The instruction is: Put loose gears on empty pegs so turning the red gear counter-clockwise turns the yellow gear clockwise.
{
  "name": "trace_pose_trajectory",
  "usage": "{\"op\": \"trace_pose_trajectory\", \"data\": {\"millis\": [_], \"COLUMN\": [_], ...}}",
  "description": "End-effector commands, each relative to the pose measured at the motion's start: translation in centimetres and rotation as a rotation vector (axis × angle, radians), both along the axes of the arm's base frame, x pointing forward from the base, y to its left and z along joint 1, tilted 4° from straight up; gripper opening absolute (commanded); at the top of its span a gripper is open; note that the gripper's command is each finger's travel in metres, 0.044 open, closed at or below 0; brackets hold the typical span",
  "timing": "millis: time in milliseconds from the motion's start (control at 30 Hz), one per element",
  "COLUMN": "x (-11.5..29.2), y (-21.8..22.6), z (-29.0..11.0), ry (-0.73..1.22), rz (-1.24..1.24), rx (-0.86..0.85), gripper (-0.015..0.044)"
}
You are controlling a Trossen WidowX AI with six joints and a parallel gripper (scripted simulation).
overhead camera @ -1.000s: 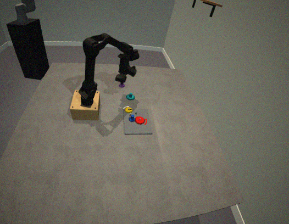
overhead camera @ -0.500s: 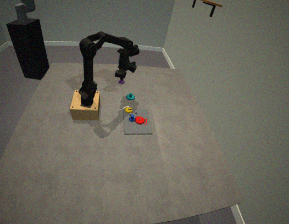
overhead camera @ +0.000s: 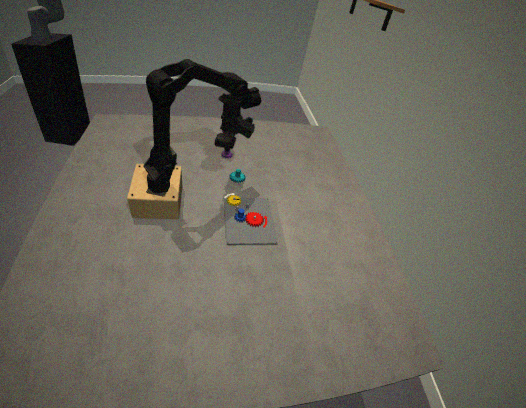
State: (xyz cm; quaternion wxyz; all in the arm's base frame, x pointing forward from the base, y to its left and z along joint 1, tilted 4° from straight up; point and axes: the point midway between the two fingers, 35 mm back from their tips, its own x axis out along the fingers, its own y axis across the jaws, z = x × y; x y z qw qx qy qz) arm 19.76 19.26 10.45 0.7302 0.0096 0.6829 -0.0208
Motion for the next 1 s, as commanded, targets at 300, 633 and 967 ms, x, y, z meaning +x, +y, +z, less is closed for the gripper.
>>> {"op": "trace_pose_trajectory", "data": {"millis": [300,633,967], "x": [1.7,2.9,4.0], "y": [-2.0,-3.6,-5.2], "z": [-1.3,-2.1,-2.8], "ry": [0.007,0.007,0.007], "rz": [0.002,0.004,0.005], "rx": [-0.007,-0.007,-0.008], "gripper": [0.0000,0.0000,0.0000]}}
